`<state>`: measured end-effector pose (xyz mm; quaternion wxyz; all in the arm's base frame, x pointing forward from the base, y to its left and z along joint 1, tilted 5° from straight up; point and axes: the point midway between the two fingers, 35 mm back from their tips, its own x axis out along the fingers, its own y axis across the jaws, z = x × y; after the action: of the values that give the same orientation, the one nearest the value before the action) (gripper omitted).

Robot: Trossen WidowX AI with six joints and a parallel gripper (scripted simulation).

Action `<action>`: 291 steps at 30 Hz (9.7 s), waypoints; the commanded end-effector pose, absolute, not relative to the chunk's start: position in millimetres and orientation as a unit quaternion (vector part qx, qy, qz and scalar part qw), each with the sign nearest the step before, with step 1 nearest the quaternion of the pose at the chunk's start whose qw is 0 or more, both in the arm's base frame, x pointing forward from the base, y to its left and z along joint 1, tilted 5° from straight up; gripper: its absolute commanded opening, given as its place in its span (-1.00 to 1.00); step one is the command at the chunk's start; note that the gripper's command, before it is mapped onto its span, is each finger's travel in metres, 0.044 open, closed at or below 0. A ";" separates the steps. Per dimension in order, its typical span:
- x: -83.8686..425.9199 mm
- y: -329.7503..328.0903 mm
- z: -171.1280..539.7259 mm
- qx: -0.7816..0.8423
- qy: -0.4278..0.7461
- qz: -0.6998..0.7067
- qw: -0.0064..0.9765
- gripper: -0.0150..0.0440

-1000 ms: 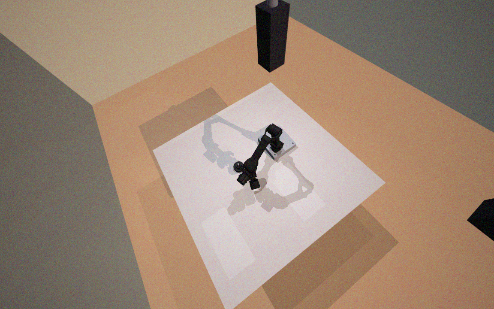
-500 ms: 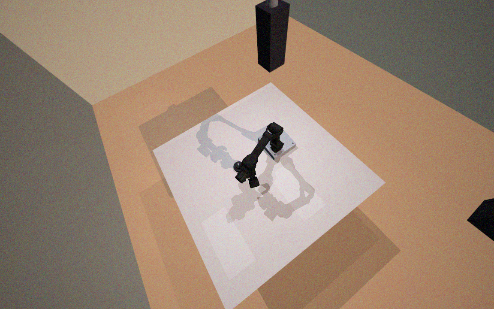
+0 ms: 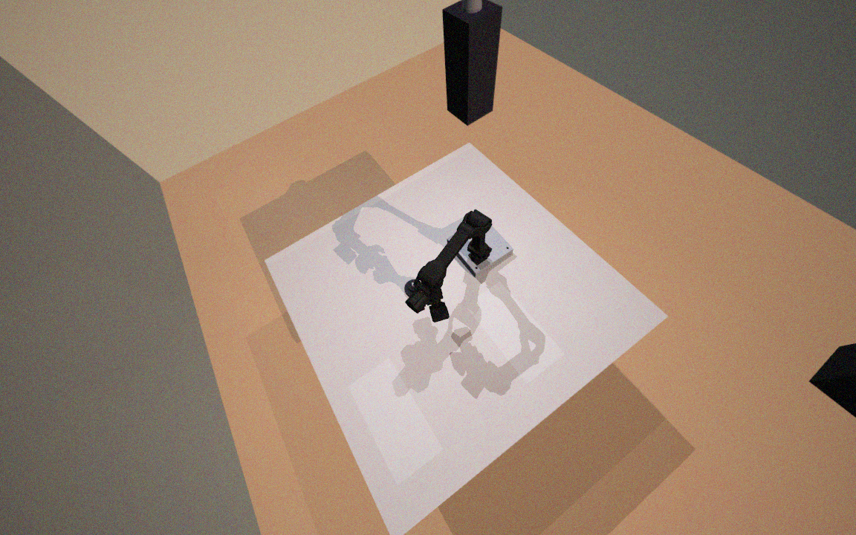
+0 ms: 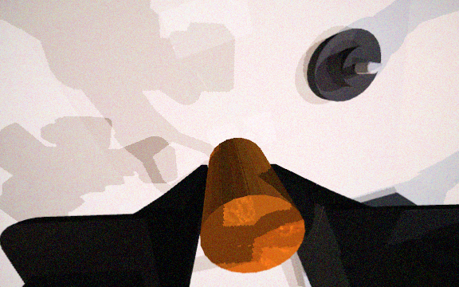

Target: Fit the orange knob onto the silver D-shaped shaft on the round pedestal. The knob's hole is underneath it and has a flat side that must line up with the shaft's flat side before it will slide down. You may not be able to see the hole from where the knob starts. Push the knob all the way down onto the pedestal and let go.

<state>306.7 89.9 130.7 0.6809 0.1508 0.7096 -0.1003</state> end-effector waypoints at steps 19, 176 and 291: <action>324.1 27.0 108.3 0.148 0.707 -0.103 0.684 -0.49; 319.9 -72.4 43.1 -0.607 0.315 0.642 0.346 -0.49; 319.8 -70.9 29.9 -0.615 0.299 0.649 0.333 1.00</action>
<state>319.3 -70.6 27.4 0.3329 -0.6154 0.2989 0.6490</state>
